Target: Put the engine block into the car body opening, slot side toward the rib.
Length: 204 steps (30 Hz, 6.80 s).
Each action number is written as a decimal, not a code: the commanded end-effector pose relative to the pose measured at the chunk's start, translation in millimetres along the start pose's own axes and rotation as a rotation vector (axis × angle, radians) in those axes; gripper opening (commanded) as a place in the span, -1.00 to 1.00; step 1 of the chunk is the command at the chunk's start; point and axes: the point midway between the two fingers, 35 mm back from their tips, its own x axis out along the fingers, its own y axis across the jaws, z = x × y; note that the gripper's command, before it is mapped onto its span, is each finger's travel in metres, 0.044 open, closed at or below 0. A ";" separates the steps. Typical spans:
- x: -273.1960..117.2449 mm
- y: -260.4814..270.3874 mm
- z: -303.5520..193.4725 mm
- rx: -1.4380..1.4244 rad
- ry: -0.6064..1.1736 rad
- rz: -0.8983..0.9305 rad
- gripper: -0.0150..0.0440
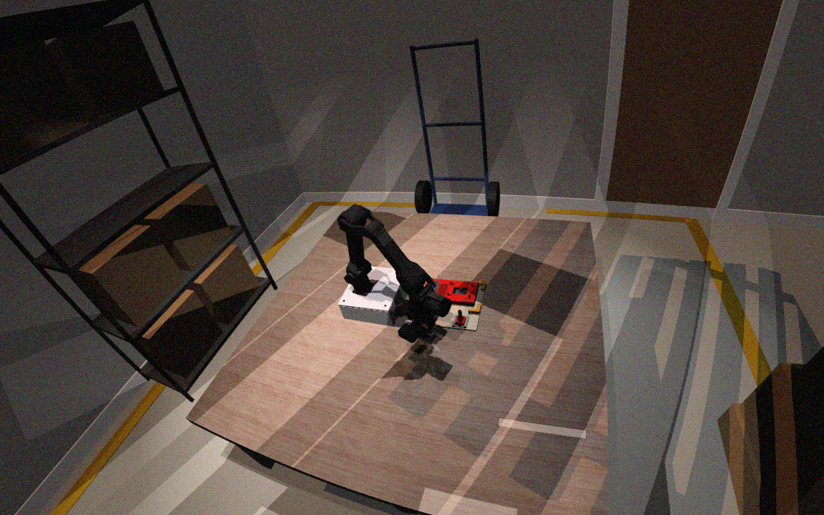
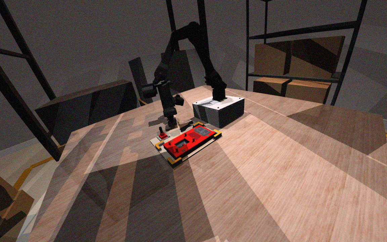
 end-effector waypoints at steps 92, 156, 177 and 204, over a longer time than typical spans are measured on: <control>-97.2 -96.7 -21.1 -1.354 0.010 -0.021 -0.49; -50.4 -231.4 12.6 -3.525 0.044 0.001 -0.49; -50.3 -231.4 12.6 -3.551 0.045 0.002 0.04; -49.9 -232.2 12.5 -3.546 0.045 0.002 0.04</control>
